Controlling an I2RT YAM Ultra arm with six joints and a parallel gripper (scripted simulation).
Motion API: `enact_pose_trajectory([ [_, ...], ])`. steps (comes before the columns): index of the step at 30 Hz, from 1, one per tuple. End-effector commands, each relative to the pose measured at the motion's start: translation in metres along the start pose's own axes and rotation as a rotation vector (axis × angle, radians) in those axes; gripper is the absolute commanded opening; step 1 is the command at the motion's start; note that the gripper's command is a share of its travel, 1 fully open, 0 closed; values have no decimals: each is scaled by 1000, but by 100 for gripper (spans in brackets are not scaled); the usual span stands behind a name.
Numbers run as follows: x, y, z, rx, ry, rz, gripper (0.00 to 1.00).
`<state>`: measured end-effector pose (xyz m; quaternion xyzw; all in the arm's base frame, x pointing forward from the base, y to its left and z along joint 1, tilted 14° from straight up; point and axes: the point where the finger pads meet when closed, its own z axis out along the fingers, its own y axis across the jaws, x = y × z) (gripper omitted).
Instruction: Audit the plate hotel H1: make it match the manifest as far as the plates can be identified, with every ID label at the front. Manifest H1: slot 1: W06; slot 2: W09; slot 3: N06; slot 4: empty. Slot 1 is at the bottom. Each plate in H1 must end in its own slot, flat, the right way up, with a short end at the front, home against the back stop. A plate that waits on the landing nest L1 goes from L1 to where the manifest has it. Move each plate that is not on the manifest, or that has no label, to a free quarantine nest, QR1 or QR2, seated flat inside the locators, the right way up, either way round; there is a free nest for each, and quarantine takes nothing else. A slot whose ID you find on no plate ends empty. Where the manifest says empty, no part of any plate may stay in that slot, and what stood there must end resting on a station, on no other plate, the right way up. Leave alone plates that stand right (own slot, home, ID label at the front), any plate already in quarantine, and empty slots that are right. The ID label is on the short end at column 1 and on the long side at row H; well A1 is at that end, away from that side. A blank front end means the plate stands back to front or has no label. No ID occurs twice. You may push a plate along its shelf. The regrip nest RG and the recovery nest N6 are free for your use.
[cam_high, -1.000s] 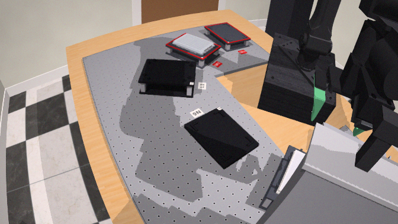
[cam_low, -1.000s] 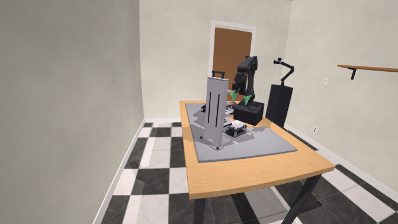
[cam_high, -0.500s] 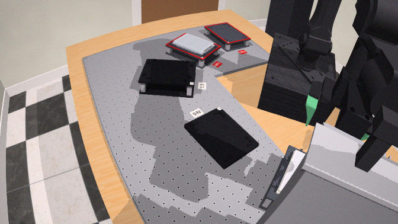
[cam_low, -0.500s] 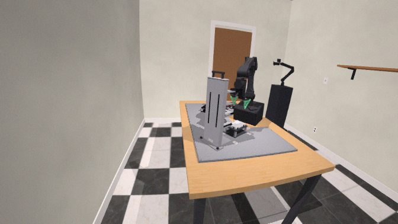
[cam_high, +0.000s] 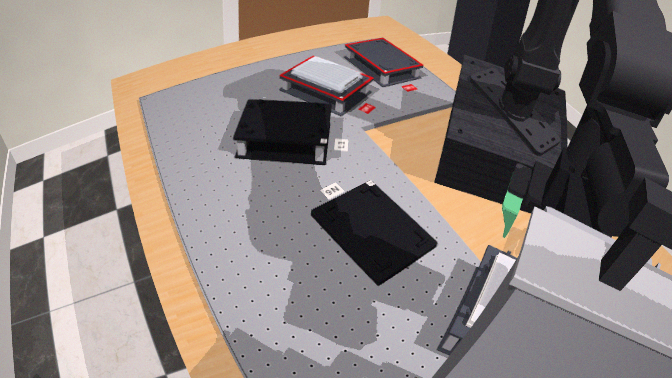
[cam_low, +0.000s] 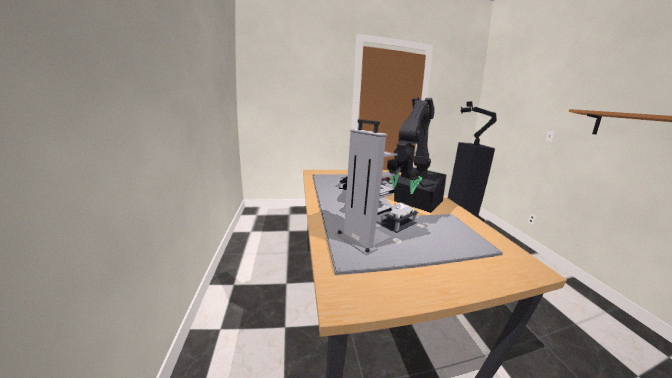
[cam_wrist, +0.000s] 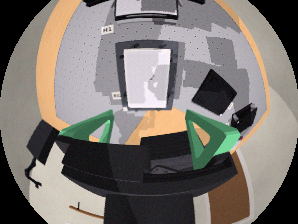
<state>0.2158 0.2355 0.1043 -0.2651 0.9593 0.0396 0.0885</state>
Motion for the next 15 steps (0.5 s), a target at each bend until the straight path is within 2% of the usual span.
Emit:
enact_pose_trajectory([
  [1, -8, 1, 6, -12, -29, 3, 100],
  [2, -10, 4, -1, -25, -63, -4, 100],
  [4, -7, 3, 16, -14, -29, -4, 100],
  [11, -8, 1, 37, -13, -29, 3, 100],
  [12, -11, 2, 30, -20, -52, 4, 100],
  [13, -24, 5, 17, -34, -98, 5, 100],
  [15, -26, 6, 16, -35, -105, 6, 100],
])
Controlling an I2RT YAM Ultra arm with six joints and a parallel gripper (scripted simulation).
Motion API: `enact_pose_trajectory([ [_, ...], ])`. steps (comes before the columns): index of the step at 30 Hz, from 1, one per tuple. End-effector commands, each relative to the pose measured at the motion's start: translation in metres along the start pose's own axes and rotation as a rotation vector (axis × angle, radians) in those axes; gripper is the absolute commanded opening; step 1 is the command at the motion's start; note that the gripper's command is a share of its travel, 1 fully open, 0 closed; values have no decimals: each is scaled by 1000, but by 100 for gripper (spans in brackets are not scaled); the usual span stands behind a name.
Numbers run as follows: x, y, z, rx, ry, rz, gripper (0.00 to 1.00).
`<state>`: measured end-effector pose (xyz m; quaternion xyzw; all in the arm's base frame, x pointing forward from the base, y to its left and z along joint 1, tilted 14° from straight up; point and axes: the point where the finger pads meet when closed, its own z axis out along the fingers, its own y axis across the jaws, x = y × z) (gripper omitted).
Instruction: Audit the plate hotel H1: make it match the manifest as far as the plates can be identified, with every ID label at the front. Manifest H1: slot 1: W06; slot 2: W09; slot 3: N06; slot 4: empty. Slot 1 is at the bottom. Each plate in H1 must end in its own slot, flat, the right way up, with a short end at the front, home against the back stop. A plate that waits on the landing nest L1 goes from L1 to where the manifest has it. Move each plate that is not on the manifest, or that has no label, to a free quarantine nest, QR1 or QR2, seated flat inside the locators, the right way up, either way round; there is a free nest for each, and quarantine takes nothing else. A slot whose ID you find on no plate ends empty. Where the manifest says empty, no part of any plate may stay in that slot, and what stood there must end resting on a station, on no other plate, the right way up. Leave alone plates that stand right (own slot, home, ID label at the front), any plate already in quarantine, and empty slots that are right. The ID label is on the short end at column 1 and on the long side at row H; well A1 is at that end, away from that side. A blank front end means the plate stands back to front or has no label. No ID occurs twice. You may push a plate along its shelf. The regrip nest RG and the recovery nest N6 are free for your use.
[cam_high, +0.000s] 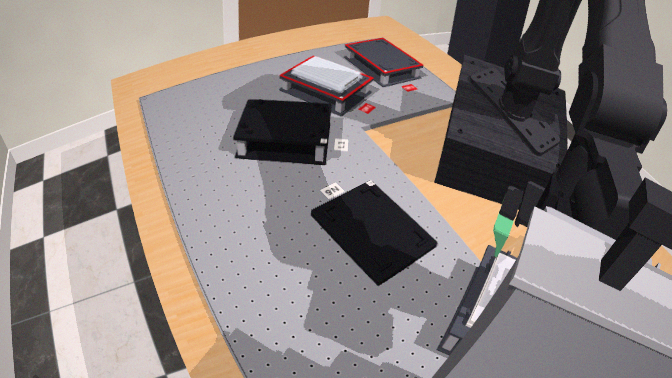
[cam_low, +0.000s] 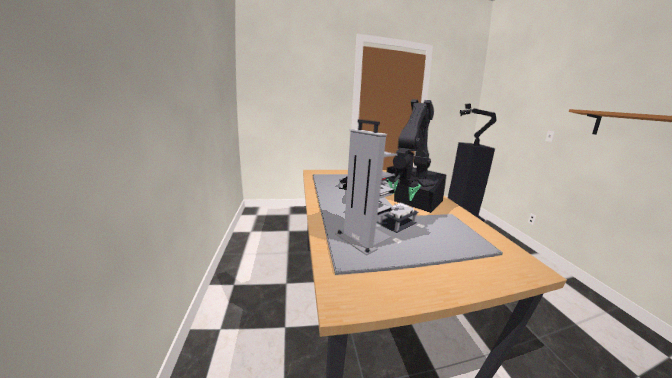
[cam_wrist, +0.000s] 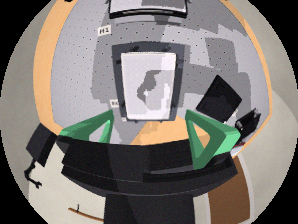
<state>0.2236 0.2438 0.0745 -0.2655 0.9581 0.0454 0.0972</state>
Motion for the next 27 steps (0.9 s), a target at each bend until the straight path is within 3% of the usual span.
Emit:
enact_pose_trajectory([
  [1, -21, 4, -13, -27, -79, 7, 100],
  [27, -19, 3, -12, -24, -70, 6, 100],
])
